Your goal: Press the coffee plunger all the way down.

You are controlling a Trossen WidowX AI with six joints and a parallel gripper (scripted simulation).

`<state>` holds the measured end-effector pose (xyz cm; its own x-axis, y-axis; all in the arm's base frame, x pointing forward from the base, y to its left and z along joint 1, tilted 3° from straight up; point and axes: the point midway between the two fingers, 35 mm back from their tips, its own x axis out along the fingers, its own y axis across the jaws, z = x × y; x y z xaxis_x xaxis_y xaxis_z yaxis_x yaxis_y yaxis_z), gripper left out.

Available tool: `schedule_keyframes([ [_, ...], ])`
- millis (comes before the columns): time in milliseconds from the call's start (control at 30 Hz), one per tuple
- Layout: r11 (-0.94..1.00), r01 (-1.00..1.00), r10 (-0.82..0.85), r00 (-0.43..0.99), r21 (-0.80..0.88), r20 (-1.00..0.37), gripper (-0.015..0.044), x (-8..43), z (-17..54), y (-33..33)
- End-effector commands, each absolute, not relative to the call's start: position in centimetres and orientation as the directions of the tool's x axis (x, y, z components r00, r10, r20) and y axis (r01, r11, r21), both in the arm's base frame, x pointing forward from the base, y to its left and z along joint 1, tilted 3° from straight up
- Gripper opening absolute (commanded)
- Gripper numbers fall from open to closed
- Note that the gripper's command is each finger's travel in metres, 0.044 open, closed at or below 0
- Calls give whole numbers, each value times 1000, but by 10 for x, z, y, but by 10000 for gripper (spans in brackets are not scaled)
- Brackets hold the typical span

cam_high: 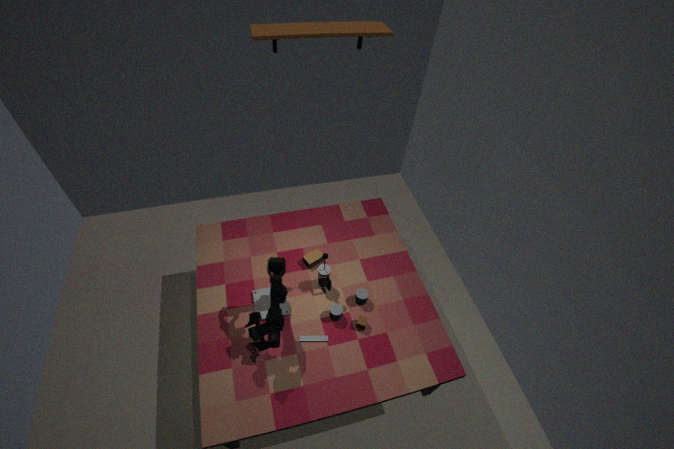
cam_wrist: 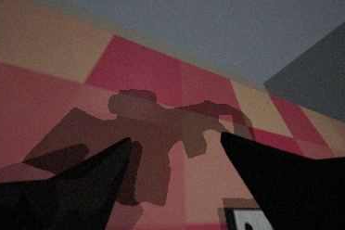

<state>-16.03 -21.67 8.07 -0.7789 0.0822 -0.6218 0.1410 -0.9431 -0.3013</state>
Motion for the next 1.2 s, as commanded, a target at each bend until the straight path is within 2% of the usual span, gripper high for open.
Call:
schedule_keyframes([
  [0,-942,146,78,-779,-301,-622,426,-159,81,-217],
  [167,-924,259,-19,-767,-282,-641,440,-138,89,-234],
  [333,-805,544,-258,-679,-236,-687,440,-75,113,-269],
  [500,-582,788,-469,-526,-200,-709,440,-4,142,-283],
  [700,-198,972,-648,-229,-129,-726,440,91,179,-268],
  [933,283,957,-695,163,-58,-700,440,180,228,-212],
  [1167,713,701,-530,548,8,-648,440,232,277,-121],
])
